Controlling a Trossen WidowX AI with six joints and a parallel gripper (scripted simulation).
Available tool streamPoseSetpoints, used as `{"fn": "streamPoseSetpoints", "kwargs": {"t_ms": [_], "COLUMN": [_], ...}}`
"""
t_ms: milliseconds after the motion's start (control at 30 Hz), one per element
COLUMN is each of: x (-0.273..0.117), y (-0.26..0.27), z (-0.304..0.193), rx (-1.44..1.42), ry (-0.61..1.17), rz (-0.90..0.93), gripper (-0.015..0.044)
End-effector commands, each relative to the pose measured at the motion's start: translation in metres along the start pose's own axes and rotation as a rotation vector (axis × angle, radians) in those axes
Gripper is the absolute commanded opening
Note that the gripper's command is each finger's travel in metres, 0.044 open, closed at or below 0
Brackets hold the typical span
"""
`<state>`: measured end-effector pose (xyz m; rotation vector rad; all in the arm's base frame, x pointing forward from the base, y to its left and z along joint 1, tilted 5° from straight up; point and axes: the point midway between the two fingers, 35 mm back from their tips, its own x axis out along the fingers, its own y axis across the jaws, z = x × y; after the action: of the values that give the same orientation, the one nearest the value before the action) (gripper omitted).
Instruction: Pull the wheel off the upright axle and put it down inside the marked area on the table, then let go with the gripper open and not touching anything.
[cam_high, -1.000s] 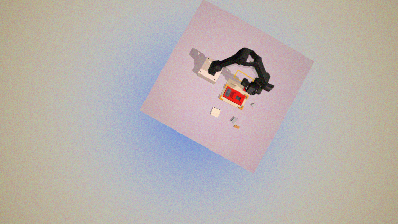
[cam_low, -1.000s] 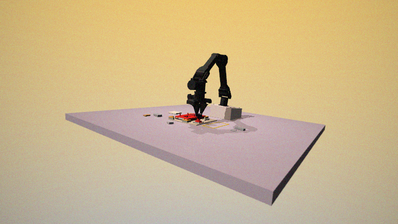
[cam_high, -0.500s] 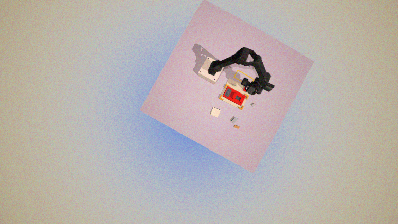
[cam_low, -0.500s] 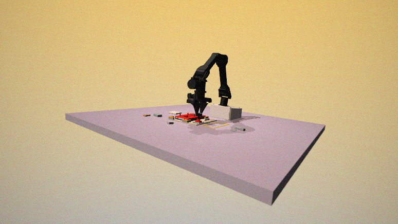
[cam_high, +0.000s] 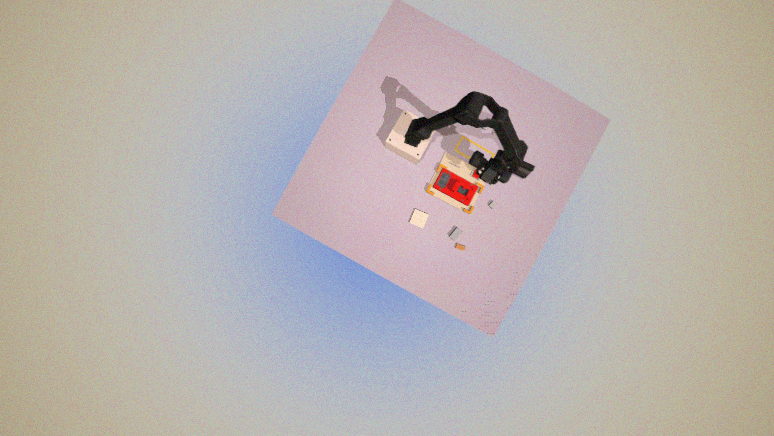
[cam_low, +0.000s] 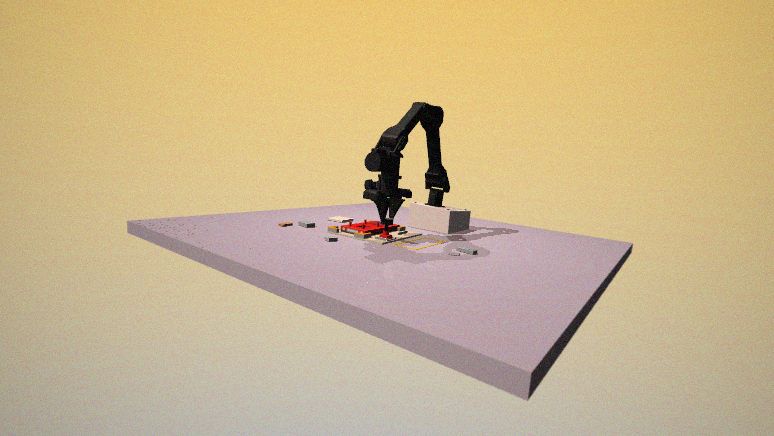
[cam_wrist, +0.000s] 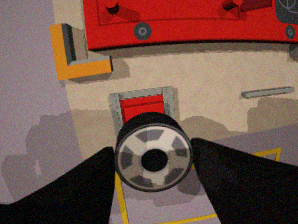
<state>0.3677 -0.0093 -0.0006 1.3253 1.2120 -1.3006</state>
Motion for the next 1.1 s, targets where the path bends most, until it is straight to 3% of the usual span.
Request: {"fn": "streamPoseSetpoints", "kwargs": {"t_ms": [0, 867, 1067], "x": [-0.003, -0.012, -0.041], "y": [0.000, 0.000, -0.001], "z": [0.000, 0.000, 0.001], "rx": [-0.002, -0.001, -0.001], "ry": [0.003, 0.005, 0.005], "rz": [0.002, 0.005, 0.005], "gripper": [0.0000, 0.0000, 0.0000]}}
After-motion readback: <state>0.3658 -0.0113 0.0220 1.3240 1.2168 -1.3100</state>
